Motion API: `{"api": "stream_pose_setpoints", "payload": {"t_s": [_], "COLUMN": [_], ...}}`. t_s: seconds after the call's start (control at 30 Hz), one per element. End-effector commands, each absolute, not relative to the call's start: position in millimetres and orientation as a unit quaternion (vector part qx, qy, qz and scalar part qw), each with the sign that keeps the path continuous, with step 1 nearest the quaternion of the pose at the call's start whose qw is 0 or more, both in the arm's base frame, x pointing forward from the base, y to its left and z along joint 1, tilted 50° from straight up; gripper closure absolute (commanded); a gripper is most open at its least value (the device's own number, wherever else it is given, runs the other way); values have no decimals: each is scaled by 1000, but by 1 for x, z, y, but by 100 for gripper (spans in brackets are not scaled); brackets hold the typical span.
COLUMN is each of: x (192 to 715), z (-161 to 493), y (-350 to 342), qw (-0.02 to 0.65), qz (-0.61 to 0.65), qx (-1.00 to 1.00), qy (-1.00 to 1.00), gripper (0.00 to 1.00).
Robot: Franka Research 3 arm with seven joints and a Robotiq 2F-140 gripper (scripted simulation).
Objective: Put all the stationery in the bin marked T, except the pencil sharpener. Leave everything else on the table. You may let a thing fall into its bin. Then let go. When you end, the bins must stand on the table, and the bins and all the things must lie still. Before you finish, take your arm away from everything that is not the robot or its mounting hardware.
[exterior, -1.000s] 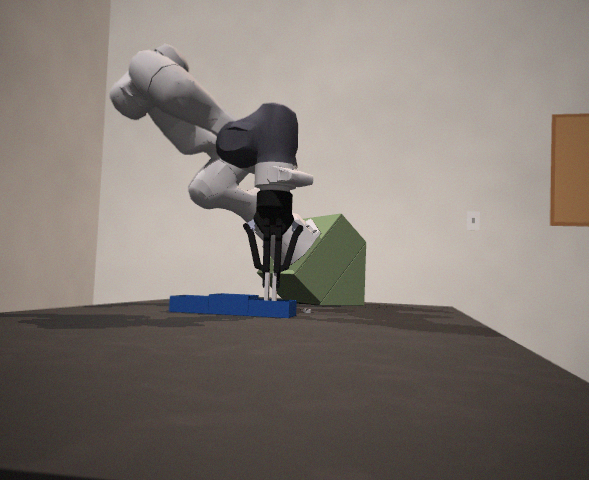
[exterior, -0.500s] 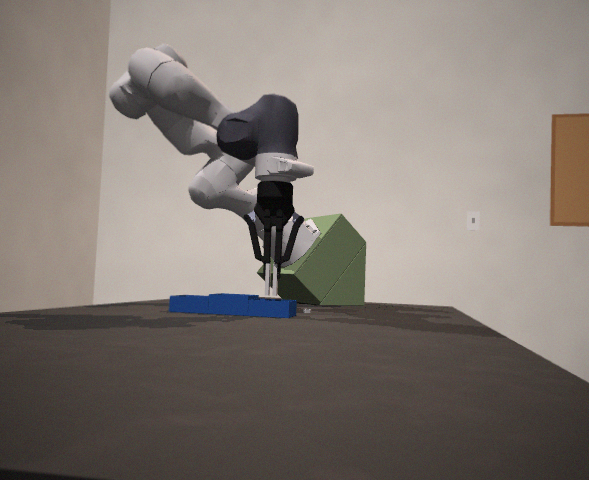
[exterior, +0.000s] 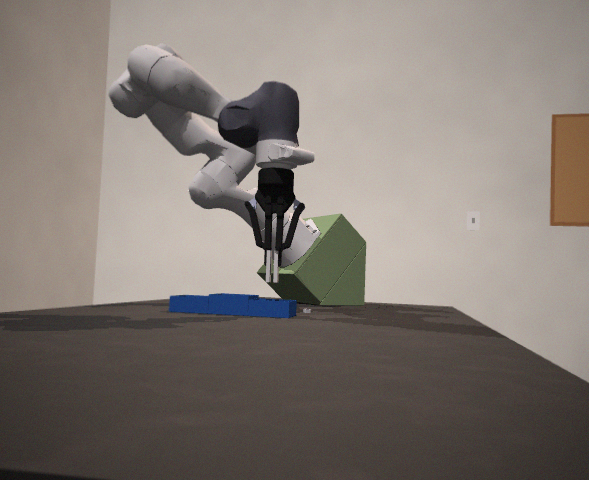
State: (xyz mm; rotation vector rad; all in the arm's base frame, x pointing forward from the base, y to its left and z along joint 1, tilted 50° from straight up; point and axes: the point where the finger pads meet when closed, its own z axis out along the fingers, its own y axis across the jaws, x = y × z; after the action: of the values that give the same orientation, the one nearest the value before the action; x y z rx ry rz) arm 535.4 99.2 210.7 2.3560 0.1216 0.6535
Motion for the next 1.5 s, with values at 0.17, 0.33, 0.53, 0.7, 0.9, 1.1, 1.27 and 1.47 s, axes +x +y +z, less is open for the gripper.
{"api": "stream_pose_setpoints", "payload": {"t_s": [0.17, 0.33, 0.53, 0.7, 0.9, 1.1, 1.27, 1.47], "x": [517, 497, 481, 477, 477, 477, 469, 453], "z": [232, 259, 281, 287, 287, 287, 280, 268], "y": [118, 143, 163, 169, 169, 169, 146, 100], "qw": [344, 344, 344, 344, 344, 344, 361, 374], "qz": [247, 247, 247, 247, 247, 247, 221, 200], "qx": [905, 905, 905, 905, 905, 905, 898, 890], "qy": [50, 50, 50, 50, 50, 50, 118, 166], "gripper": [95, 95, 95, 95, 95, 95, 77, 77]}}
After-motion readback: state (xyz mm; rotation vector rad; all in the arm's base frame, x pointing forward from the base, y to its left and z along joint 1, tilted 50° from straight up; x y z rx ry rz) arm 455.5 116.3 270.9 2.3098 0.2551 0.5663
